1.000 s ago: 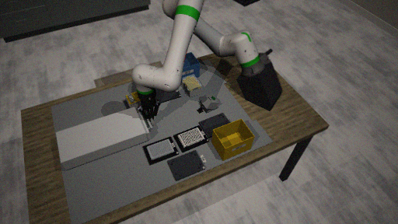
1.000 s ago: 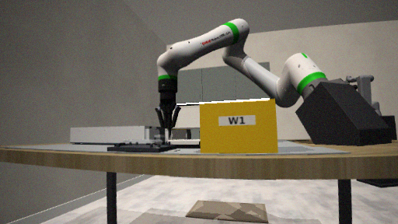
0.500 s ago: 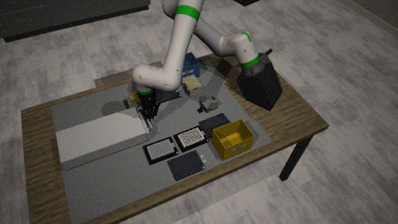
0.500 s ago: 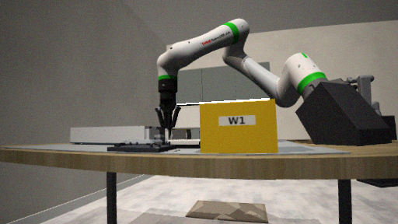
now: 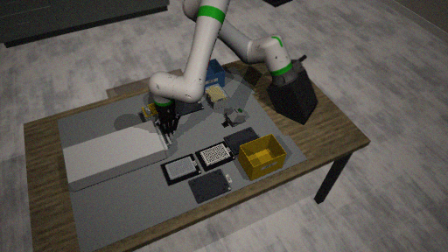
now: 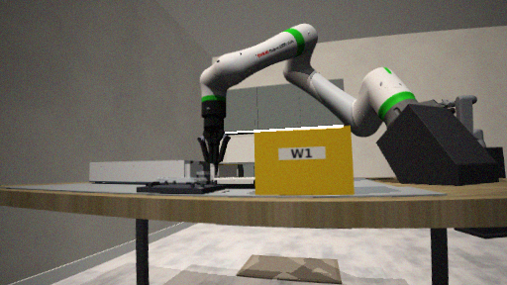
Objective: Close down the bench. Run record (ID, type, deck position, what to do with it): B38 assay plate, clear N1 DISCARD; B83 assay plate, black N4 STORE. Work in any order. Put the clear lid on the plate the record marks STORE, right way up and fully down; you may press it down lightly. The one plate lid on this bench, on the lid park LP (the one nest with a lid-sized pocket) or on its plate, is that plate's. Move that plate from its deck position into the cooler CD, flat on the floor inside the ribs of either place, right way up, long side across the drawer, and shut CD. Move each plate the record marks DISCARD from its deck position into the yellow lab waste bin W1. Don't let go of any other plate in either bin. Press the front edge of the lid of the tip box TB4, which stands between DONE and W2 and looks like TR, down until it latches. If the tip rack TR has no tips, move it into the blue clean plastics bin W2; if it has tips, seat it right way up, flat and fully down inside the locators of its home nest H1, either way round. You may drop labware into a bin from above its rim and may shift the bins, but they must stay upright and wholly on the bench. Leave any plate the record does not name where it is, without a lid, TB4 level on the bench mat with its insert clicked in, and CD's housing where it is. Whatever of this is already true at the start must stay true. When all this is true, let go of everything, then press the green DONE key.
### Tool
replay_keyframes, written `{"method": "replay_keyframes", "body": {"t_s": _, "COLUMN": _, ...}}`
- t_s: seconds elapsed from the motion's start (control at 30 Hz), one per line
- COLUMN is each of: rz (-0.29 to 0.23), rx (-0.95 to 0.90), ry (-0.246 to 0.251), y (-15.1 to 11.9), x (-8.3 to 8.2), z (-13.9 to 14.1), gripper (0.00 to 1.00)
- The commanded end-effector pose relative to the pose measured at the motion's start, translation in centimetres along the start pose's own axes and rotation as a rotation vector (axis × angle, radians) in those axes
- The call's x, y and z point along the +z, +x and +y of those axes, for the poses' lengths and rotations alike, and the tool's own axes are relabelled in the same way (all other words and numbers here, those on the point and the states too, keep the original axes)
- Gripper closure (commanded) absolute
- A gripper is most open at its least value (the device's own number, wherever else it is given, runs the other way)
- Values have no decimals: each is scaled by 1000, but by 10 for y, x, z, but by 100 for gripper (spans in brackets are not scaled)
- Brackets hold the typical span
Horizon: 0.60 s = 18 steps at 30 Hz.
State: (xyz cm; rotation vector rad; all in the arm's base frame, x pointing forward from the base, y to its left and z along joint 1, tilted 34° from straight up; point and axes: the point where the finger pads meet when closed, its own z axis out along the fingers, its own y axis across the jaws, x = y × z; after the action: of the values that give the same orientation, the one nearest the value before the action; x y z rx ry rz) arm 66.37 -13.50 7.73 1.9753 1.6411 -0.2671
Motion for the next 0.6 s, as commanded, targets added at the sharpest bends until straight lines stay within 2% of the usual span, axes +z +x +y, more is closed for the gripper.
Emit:
{"method": "replay_keyframes", "body": {"t_s": 0.0, "rz": 0, "rx": 0, "ry": -1, "y": 0, "x": 0, "z": 0, "gripper": 100}}
{"method": "replay_keyframes", "body": {"t_s": 0.57, "rz": 0, "rx": 0, "ry": -1, "y": 0, "x": 0, "z": -16, "gripper": 100}}
